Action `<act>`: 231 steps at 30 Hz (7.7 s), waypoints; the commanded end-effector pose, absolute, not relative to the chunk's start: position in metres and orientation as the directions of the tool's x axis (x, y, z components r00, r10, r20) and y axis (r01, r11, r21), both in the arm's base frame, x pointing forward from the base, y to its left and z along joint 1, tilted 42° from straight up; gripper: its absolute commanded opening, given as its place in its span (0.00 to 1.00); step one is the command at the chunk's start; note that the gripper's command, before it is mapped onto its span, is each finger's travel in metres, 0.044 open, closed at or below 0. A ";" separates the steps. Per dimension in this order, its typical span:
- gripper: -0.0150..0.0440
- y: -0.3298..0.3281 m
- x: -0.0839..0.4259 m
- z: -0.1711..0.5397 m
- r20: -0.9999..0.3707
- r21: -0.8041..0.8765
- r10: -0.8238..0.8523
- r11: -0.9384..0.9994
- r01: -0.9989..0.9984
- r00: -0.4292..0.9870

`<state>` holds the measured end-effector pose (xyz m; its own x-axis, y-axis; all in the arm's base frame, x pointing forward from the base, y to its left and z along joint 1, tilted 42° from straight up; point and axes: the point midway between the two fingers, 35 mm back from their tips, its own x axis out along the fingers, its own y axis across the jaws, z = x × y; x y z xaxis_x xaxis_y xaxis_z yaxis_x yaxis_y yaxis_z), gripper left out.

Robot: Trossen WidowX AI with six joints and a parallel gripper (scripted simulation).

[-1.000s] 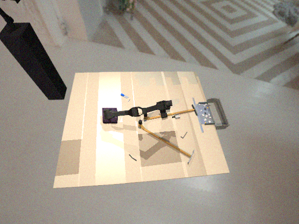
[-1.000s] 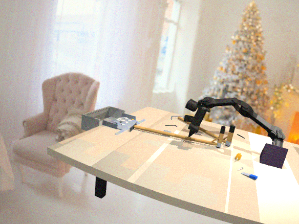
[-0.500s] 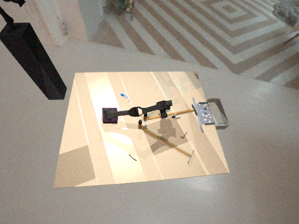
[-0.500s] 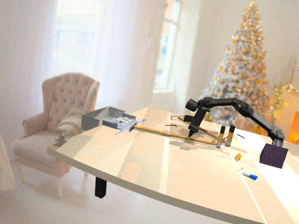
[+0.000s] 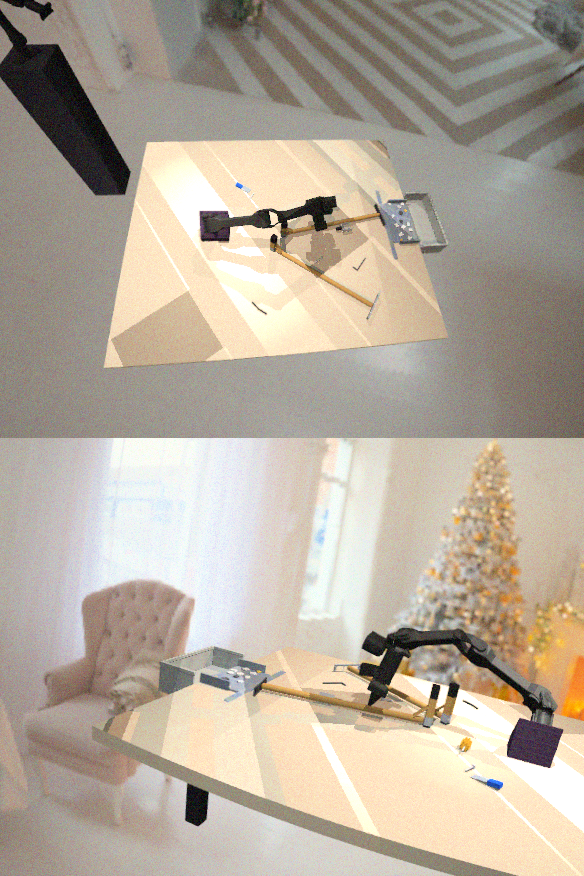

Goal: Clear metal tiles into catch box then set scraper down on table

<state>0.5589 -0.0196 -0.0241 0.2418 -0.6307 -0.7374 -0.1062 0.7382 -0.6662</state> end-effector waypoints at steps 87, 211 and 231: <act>0.25 -0.020 0.559 -0.024 -0.737 -0.666 -0.631 0.738 -0.106 0.242; 0.25 -0.020 0.559 -0.024 -0.737 -0.666 -0.631 0.738 -0.106 0.242; 0.39 -0.015 0.559 -0.019 -0.733 -0.669 -0.630 0.735 -0.109 0.256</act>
